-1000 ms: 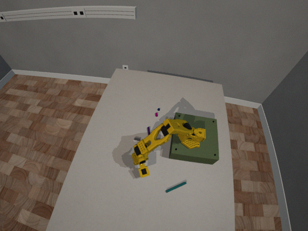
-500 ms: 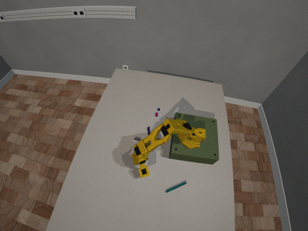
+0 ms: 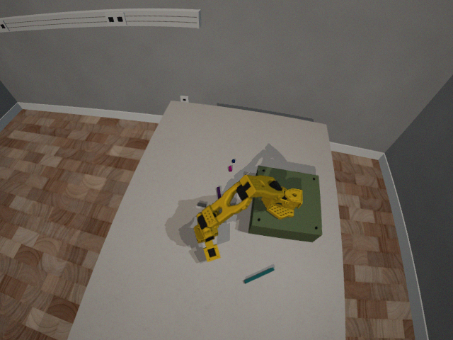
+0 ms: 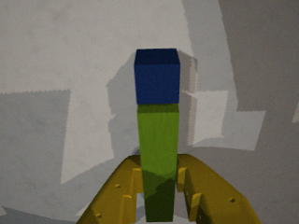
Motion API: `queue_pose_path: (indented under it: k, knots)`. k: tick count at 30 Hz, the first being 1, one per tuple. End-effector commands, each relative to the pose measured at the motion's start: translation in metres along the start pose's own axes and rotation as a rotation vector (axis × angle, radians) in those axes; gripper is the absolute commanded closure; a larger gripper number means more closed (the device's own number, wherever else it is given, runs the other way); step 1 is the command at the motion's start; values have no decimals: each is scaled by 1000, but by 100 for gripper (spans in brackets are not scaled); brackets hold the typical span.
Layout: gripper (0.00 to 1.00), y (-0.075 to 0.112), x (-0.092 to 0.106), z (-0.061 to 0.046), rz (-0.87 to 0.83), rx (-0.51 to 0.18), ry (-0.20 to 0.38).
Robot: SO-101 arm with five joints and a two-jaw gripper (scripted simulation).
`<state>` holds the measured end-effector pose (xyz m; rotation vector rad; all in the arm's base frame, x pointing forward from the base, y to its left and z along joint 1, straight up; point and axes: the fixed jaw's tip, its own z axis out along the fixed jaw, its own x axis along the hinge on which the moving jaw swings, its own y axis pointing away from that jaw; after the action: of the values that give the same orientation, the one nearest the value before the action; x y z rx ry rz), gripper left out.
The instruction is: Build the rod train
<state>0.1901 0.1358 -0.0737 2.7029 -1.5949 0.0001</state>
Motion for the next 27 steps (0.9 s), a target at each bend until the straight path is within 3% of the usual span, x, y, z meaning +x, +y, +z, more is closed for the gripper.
queue_pose_path:
  k: [1, 27]
  knots:
    - [100, 0, -2, 1, 2, -4, -1]
    - [94, 0, -2, 1, 2, -4, -1]
